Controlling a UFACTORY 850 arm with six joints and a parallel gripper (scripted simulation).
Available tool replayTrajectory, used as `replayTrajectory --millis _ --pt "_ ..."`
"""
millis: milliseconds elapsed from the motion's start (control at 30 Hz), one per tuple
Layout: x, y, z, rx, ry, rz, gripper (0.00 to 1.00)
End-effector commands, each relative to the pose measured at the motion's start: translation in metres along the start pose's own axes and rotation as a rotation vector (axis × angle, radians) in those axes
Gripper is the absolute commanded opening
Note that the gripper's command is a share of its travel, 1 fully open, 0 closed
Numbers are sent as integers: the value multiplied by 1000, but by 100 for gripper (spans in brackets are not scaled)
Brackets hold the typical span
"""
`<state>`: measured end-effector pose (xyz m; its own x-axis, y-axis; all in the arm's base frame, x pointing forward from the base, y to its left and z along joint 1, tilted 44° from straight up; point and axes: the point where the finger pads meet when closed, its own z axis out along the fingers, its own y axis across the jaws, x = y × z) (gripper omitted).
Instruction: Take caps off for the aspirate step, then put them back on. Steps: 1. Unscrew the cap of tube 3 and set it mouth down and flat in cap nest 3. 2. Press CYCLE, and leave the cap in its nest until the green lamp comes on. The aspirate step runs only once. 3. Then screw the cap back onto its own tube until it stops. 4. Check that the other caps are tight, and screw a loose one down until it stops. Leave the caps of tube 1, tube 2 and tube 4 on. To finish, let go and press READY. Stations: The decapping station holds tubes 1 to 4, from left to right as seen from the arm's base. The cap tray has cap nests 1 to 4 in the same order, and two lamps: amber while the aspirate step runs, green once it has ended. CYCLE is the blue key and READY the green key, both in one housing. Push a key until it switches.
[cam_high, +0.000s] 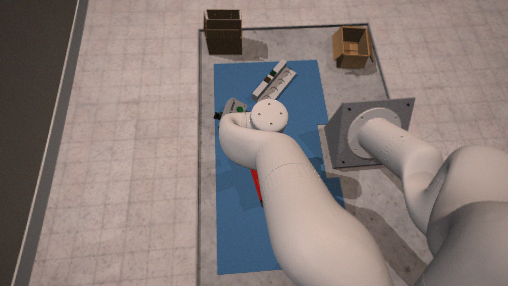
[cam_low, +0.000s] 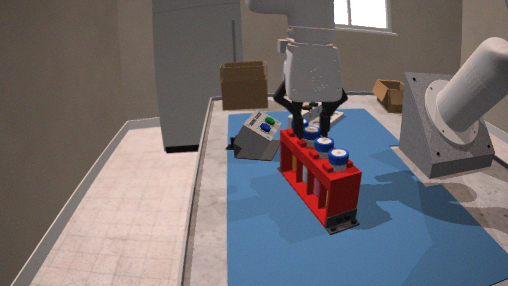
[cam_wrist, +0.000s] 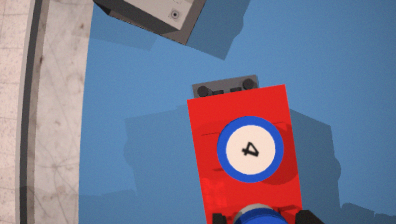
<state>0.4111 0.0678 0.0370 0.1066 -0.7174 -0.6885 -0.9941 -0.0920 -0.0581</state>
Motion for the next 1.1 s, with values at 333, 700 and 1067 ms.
replayTrajectory --millis 333,700,1067 --pt "0 -1 -1 -32 11 627 46" --pt "0 -1 -1 -32 11 627 0" --pt "0 -1 -1 -31 11 627 0"
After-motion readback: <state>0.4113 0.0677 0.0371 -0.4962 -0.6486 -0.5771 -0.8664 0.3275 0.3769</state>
